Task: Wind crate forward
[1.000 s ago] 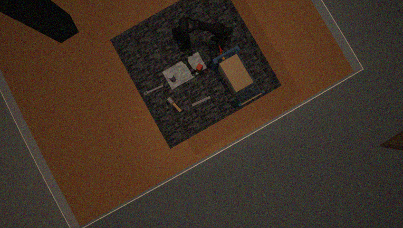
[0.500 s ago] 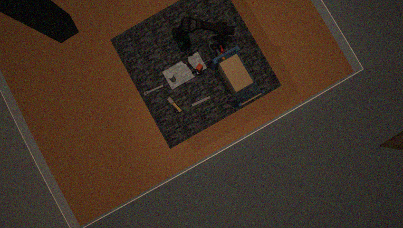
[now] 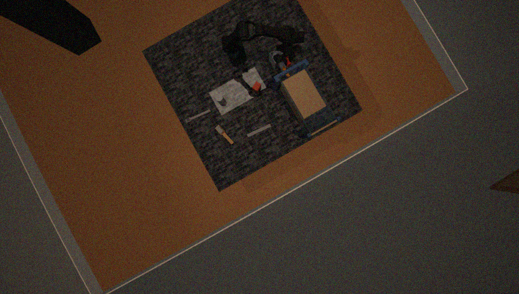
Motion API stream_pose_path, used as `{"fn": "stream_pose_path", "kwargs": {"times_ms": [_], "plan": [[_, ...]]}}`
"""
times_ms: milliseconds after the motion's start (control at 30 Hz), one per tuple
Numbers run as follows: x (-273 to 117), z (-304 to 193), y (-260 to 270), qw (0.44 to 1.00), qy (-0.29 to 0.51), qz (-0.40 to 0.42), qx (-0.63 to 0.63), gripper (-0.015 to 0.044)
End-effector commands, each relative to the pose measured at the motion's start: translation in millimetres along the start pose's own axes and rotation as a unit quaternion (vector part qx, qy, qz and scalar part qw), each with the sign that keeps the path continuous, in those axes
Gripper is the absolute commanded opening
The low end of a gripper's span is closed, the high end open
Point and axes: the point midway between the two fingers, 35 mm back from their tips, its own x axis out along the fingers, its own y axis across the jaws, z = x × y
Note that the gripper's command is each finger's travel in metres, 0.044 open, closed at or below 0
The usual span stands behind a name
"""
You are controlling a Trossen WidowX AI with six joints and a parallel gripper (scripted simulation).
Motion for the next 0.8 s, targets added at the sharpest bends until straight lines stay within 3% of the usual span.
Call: {"fn": "stream_pose_path", "kwargs": {"times_ms": [0,767], "plan": [[-2.9,5.9,-17.9,1.0,-0.006,-0.017,0.006,0.0],[-10.4,18.1,-43.8,1.0,-0.006,-0.018,0.007,0.0]]}}
